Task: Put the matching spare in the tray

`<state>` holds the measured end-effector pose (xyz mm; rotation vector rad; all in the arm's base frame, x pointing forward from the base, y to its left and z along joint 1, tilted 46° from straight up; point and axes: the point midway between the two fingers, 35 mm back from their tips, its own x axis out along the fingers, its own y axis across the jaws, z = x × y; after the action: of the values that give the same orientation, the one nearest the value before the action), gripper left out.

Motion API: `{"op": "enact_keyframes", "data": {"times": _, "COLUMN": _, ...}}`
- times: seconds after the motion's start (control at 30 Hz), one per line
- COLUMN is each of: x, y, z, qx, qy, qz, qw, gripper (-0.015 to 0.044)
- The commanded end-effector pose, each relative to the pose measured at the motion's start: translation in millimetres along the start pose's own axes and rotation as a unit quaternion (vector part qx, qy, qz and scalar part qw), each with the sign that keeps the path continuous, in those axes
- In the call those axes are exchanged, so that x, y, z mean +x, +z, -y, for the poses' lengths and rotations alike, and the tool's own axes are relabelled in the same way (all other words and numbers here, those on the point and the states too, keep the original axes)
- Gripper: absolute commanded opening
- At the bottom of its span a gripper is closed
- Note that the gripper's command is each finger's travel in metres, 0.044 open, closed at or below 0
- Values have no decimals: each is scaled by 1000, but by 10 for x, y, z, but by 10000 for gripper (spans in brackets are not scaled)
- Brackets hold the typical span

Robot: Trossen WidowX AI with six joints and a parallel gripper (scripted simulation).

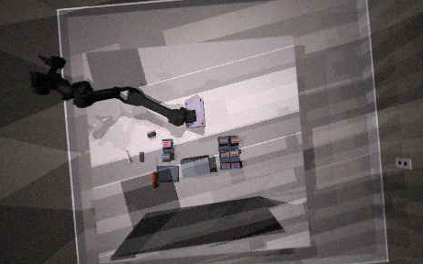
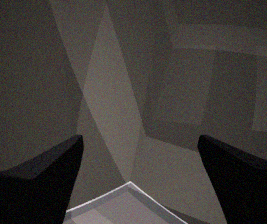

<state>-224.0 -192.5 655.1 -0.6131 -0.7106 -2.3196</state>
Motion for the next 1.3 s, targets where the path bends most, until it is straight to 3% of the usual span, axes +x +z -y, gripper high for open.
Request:
{"op": "enact_keyframes", "data": {"times": 0.0, "x": 0, "y": 0, "z": 0, "qx": 0, "qy": 0, "qz": 0, "qw": 1000, "gripper": 426}}
{"op": "enact_keyframes", "data": {"times": 0.27, "x": -14, "y": 107, "z": -29, "qx": 4, "qy": 21, "qz": 26, "qw": 999, "gripper": 440}}
{"op": "enact_keyframes", "data": {"times": 0.47, "x": -393, "y": 1010, "z": -238, "qx": 114, "qy": 95, "qz": 147, "qw": 978, "gripper": 440}}
{"op": "enact_keyframes", "data": {"times": 0.83, "x": -1210, "y": 2037, "z": -363, "qx": 210, "qy": 169, "qz": 274, "qw": 923, "gripper": 440}}
{"op": "enact_keyframes", "data": {"times": 1.27, "x": -2904, "y": 3083, "z": -716, "qx": 283, "qy": 384, "qz": 414, "qw": 775, "gripper": 440}}
